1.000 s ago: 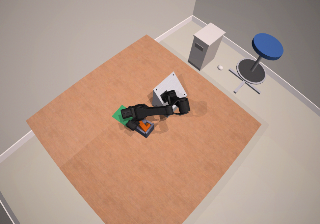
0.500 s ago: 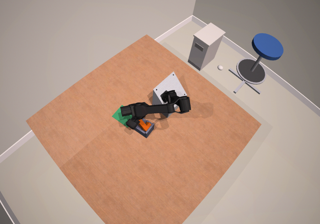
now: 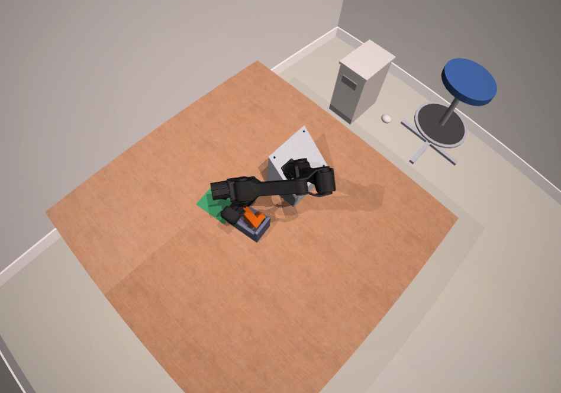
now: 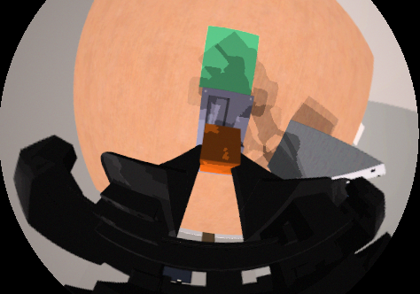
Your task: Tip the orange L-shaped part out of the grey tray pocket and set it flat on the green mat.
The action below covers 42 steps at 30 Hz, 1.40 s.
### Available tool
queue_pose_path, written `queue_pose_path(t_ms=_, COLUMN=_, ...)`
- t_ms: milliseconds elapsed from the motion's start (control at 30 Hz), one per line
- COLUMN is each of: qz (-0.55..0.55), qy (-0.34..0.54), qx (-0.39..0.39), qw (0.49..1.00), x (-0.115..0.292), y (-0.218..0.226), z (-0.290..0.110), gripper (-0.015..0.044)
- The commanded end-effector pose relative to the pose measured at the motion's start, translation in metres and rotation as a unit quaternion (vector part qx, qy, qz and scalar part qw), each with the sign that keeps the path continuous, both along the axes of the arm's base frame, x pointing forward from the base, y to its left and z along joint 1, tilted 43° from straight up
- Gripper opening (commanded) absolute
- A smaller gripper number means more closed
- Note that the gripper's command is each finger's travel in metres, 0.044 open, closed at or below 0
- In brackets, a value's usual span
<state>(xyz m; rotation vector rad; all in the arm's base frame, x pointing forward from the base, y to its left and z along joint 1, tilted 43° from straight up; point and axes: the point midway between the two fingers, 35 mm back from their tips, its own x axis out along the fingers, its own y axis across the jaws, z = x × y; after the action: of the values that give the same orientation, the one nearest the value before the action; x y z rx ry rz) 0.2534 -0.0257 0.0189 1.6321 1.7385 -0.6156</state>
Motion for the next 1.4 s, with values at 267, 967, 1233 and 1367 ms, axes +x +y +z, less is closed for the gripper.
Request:
queue_pose_path(t_ms=267, qz=0.001, qy=-0.003, qx=-0.003, qw=1.0, x=0.001, y=-0.007, z=0.004, gripper=0.0)
queue_pose_path(t_ms=967, qz=0.001, qy=-0.004, qx=-0.006, qw=1.0, x=0.005, y=-0.068, z=-0.055, gripper=0.0)
queue_pose_path(t_ms=1233, qz=0.001, qy=-0.004, qx=-0.007, qw=1.0, x=0.008, y=-0.093, z=-0.077, gripper=0.0)
queue_pose_path(t_ms=1367, qz=0.001, qy=-0.004, qx=-0.008, qw=1.0, x=0.009, y=-0.106, z=-0.088, gripper=0.0)
